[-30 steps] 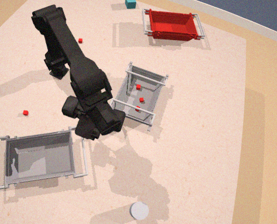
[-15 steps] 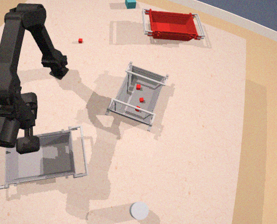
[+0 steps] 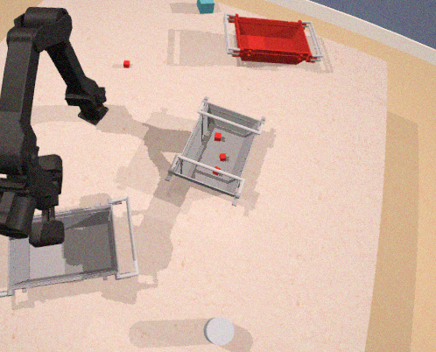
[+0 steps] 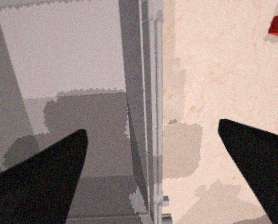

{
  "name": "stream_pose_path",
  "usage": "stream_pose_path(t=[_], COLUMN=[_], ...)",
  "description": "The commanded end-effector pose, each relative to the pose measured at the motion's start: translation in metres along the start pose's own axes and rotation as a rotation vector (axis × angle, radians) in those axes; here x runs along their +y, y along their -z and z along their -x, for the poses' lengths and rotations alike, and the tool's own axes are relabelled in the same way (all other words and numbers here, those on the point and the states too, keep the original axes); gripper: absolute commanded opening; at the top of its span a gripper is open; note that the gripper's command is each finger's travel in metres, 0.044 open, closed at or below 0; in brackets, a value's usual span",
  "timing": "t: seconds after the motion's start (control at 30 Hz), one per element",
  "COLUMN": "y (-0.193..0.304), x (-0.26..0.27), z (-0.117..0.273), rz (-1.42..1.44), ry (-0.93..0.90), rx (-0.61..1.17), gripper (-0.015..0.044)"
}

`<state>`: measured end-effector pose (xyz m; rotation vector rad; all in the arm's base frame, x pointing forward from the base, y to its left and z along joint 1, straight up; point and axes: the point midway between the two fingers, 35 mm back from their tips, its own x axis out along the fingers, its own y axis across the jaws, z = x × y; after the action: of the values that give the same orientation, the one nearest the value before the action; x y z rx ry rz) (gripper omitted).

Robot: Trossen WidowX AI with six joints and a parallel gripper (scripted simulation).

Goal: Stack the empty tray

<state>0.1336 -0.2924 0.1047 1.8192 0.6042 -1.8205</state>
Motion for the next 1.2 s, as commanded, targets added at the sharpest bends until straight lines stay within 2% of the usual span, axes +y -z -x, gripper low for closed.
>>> stream_pose_path(t=[0.0, 0.3, 0.47, 0.93, 1.17], y=[0.001, 0.002, 0.002, 0.002, 0.002], x=[-0.002, -0.005, -0.005, -0.005, -0.005], z=[-0.017, -0.051, -0.053, -0.053, -0.053], rz=[-0.005, -0.005, -0.005, -0.005, -0.005], ry=[0.009, 0.009, 0.009, 0.009, 0.009], rx=[0.005, 0.005, 0.005, 0.005, 0.005], gripper=[0.0440, 0.0440, 0.0440, 0.0235, 0.0188])
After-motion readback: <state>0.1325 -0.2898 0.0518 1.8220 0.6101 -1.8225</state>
